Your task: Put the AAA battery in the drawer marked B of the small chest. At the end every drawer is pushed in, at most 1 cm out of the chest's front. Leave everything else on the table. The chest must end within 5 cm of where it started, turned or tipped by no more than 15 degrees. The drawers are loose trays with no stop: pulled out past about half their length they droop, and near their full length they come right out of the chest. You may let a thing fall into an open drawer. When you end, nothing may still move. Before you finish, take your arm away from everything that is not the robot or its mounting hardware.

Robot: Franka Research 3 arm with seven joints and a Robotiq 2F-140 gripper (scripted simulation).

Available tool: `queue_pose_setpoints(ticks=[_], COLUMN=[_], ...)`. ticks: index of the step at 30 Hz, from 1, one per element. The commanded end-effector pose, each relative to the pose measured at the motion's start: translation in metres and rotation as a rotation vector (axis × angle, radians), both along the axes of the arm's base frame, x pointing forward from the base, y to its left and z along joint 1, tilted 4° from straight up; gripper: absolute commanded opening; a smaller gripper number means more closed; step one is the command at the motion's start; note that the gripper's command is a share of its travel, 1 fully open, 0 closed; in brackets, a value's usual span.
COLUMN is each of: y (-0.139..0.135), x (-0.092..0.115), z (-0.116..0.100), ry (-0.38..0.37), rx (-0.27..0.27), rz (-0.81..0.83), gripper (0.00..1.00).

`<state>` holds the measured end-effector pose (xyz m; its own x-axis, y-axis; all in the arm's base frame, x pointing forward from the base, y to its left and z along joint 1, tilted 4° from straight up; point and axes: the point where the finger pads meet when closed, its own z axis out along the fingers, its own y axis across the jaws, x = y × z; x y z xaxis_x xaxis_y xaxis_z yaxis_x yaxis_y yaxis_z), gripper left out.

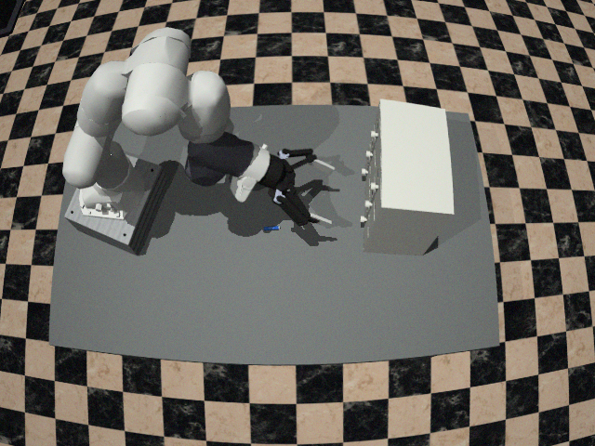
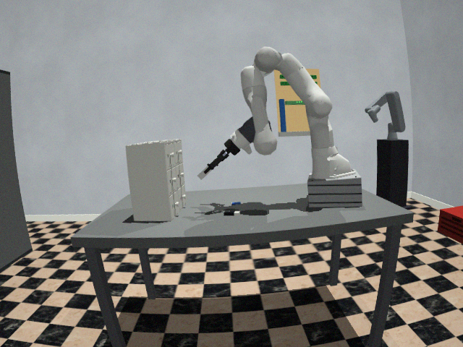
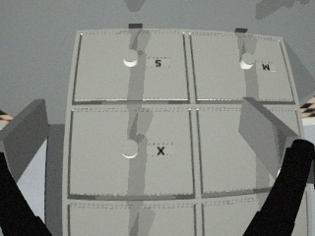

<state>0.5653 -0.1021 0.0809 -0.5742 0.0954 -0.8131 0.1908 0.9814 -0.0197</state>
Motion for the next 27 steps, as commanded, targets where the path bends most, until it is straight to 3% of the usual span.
queue_pose_setpoints(ticks=[1, 13, 27], y=[0.002, 0.002, 0.004], x=[-0.001, -0.004, -0.014], z=[-0.002, 0.001, 0.010], ry=[0.009, 0.032, 0.116], rx=[0.005, 0.010, 0.026], rz=[-0.001, -0.002, -0.003], gripper=[1.00, 1.00, 1.00])
